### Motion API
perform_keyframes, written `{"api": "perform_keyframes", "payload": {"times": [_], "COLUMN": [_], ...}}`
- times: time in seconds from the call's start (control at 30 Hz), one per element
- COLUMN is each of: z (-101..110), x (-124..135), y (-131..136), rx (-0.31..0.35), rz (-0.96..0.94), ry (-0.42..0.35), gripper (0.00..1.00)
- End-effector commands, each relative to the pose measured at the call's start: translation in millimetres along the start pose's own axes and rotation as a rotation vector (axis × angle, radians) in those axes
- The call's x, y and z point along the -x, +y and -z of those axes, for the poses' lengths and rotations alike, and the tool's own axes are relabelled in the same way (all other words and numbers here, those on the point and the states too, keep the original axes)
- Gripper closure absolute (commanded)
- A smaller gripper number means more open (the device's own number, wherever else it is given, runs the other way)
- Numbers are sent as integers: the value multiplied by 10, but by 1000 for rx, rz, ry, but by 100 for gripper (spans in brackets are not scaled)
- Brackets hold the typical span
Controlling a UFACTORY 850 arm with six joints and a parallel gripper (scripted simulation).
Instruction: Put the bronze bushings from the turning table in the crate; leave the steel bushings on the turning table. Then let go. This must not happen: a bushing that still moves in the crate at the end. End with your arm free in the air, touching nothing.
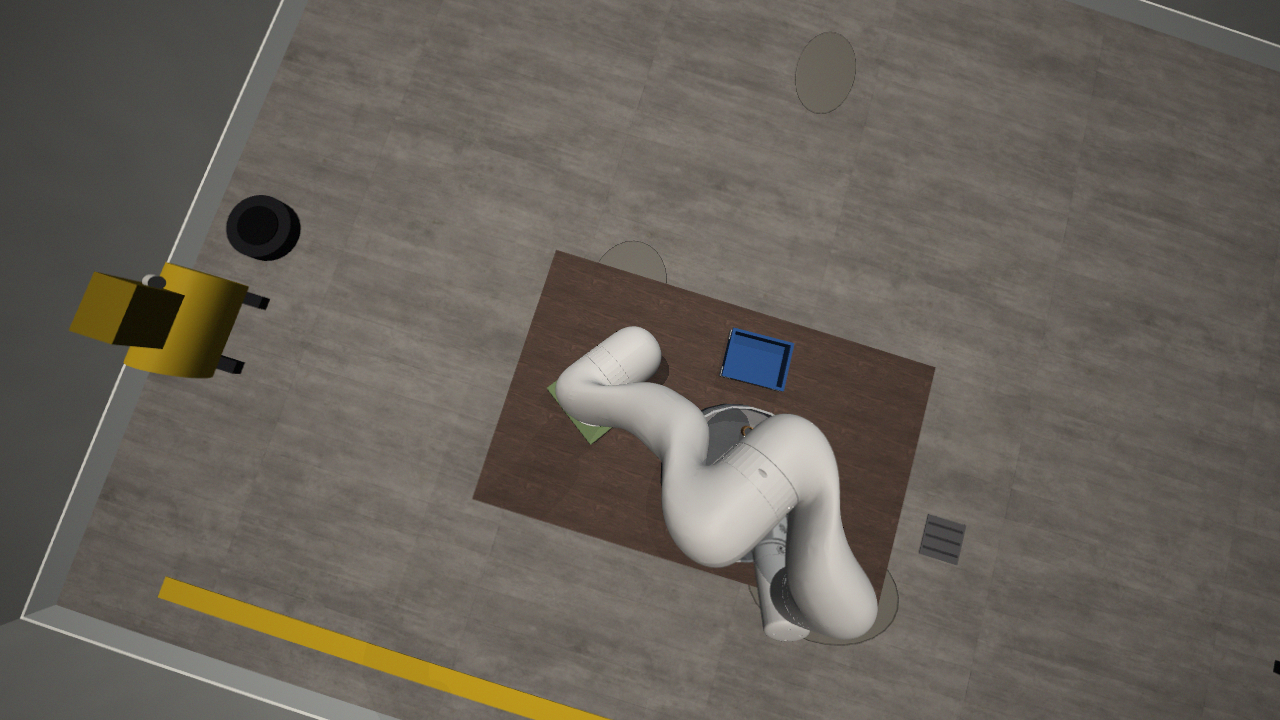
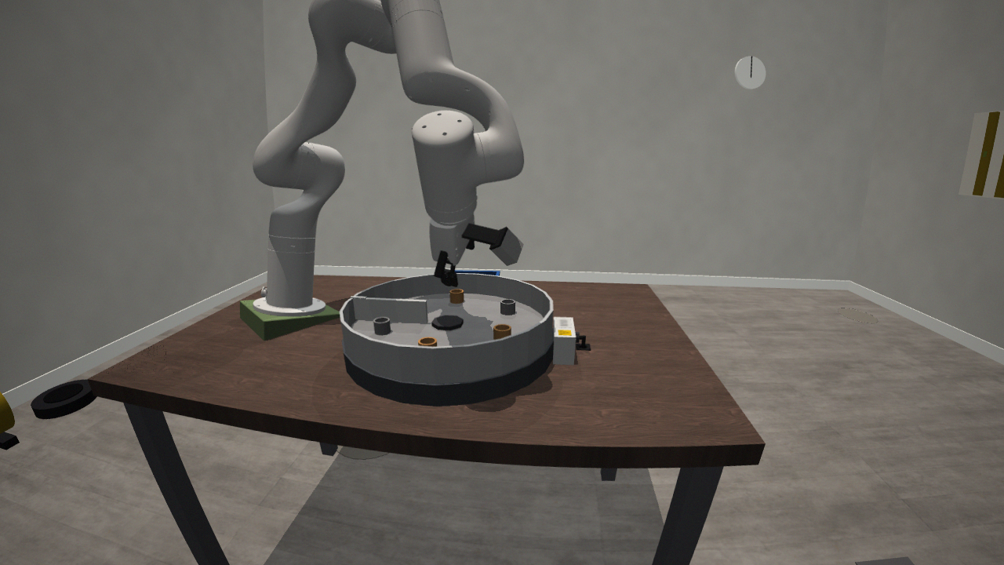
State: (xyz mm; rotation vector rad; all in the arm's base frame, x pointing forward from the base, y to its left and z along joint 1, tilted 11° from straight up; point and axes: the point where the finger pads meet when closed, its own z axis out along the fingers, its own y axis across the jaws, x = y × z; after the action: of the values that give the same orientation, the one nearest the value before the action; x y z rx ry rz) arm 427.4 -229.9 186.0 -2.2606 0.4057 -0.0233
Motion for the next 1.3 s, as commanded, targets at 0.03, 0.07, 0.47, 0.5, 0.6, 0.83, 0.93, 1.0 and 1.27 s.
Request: {"api": "perform_keyframes", "payload": {"times": [0.03, 0.07, 0.47, 0.5, 0.6, 0.83, 0.93, 1.0, 1.27], "z": [8, 8, 8, 8, 22, 229, 293, 333, 464], "x": [-5, -5, -5, -5, 33, 605, 797, 922, 1358], "y": [-3, -3, -3, -3, 5, 138, 187, 220, 336], "rx": [1, 1, 1, 1, 17, 262, 344, 397, 589], "rz": [1, 1, 1, 1, 4, 53, 74, 89, 151], "ry": [1, 1, 1, 1, 4, 50, 68, 80, 129], "gripper": [0, 0, 0, 0, 0, 0, 0, 0, 0]}}
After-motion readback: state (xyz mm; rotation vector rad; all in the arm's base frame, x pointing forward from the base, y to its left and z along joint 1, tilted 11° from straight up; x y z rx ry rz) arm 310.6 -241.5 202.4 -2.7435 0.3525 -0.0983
